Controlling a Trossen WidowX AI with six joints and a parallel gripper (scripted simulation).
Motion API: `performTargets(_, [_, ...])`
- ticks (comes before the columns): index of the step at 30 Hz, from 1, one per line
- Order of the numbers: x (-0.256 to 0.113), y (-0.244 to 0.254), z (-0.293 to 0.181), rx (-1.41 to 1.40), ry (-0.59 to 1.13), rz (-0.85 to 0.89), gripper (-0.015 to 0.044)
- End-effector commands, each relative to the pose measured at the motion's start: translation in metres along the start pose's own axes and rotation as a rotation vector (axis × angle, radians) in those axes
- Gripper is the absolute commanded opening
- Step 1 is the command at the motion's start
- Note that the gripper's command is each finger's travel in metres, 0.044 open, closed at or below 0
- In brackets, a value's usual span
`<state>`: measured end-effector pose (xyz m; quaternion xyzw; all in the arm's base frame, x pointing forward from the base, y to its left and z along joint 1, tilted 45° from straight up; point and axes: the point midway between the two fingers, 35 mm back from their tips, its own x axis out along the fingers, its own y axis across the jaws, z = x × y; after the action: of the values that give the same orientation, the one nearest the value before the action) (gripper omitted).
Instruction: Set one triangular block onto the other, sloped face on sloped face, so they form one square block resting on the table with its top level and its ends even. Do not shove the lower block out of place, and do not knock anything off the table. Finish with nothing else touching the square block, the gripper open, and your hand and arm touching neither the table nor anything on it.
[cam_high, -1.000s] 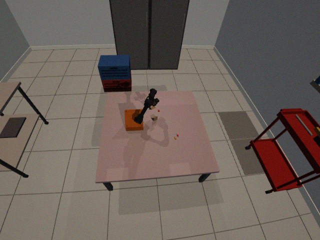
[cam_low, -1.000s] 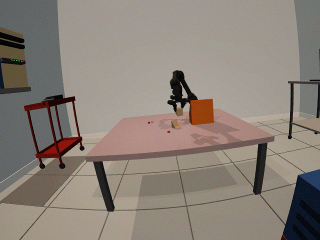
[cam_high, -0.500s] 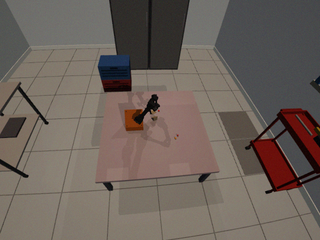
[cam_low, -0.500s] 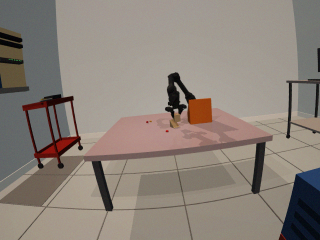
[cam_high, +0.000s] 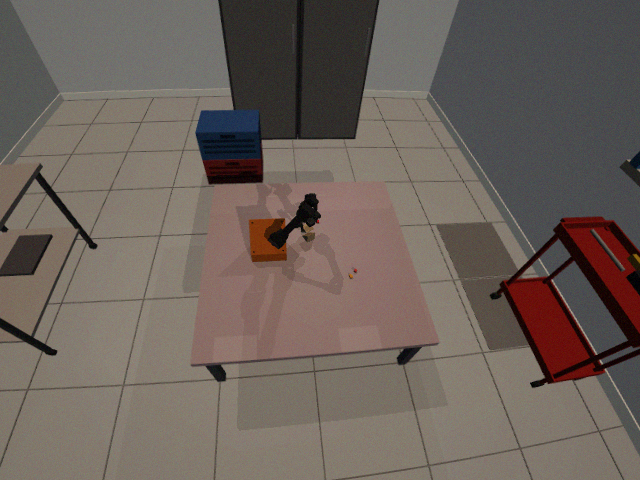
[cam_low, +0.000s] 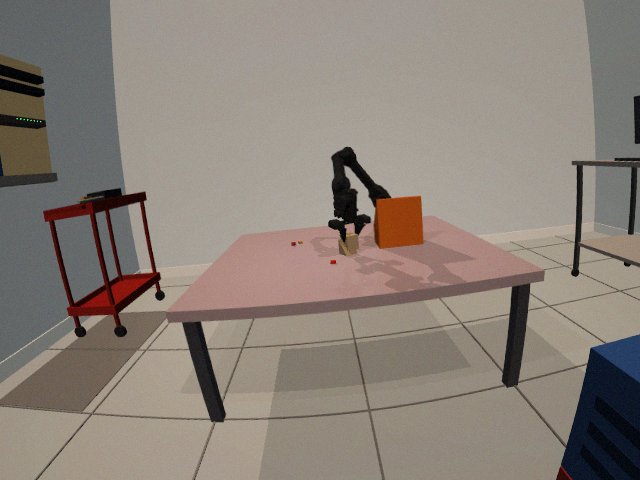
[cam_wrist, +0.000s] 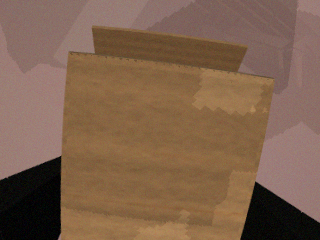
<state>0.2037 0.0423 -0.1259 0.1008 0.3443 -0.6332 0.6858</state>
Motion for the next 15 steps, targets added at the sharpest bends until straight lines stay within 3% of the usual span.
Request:
performTargets(1, [0.0011,0.0002,0.0006,-0.004,-0.005,0.003,0.0])
performTargets(15, [0.0011,0.0016,0.0006,-0.005,-0.006,0.005,0.0])
